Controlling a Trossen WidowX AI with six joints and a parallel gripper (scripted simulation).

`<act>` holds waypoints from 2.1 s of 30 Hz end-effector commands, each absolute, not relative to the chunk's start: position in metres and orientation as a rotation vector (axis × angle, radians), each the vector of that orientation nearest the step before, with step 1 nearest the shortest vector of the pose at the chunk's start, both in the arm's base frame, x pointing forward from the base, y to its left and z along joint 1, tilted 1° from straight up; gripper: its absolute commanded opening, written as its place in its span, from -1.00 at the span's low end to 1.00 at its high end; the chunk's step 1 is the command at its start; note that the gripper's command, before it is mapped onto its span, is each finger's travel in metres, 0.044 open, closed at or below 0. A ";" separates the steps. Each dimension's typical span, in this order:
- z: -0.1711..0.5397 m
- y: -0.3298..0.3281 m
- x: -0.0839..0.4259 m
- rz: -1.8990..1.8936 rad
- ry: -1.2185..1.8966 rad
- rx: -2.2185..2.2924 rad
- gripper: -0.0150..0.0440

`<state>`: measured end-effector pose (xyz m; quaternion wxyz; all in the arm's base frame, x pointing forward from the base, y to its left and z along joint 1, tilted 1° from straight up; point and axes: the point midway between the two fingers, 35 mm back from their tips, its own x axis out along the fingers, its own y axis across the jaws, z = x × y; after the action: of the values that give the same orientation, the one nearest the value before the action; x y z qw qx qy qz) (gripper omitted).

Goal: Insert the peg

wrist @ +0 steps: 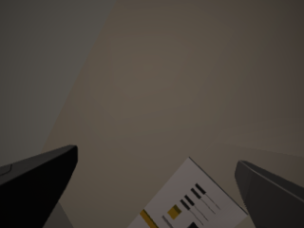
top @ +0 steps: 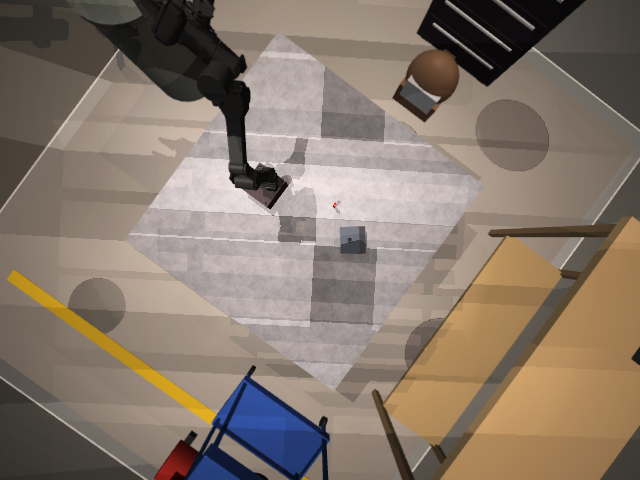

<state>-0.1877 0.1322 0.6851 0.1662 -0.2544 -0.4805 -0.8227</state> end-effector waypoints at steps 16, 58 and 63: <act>0.641 0.250 -0.160 -2.605 -1.531 -1.060 1.00; 0.479 0.423 0.053 -3.068 -2.056 -1.901 1.00; 0.458 0.426 0.081 -3.008 -2.177 -2.000 1.00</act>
<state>0.0596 0.4216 0.4766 -0.4867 -0.4052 -0.4371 -0.6387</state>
